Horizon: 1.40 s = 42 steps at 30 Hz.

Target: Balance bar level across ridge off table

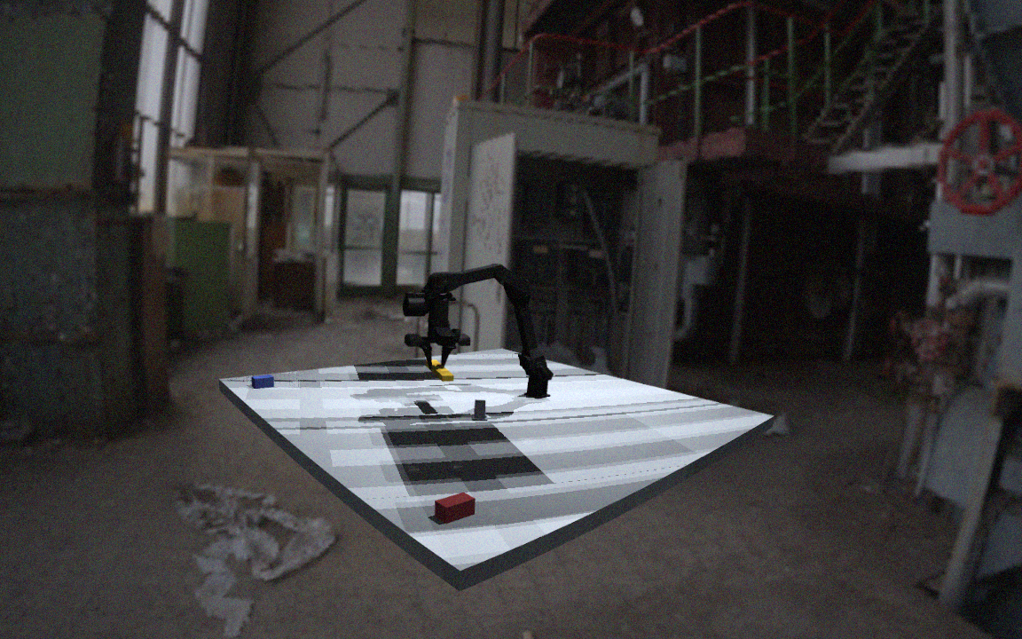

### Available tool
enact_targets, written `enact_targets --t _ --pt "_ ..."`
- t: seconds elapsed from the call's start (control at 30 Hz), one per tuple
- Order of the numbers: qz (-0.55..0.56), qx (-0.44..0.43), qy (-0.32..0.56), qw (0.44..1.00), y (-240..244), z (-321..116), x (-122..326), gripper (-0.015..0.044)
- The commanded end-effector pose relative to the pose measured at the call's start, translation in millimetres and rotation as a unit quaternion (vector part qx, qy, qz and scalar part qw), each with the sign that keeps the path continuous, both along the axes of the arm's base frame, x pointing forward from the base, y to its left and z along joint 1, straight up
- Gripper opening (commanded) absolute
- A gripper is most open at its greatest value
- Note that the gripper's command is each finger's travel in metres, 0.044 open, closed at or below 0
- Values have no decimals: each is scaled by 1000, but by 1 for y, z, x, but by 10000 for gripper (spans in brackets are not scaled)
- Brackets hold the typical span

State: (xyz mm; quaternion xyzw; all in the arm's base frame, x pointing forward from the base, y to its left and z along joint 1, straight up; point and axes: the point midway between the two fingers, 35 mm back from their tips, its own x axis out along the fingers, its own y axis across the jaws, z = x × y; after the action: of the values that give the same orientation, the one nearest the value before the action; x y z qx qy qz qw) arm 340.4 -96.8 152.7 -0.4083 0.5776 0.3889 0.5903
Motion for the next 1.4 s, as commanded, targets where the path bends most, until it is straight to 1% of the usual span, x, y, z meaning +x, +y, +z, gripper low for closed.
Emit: enact_targets --t 0.0,0.57,1.13,1.37 --pt "-7 2 -2 1000 14 2 0 0" --pt "-69 8 -2 998 80 3 -7 0" --pt "-130 12 -1 991 143 2 -30 0" --pt "-141 13 -1 990 154 0 -36 0"
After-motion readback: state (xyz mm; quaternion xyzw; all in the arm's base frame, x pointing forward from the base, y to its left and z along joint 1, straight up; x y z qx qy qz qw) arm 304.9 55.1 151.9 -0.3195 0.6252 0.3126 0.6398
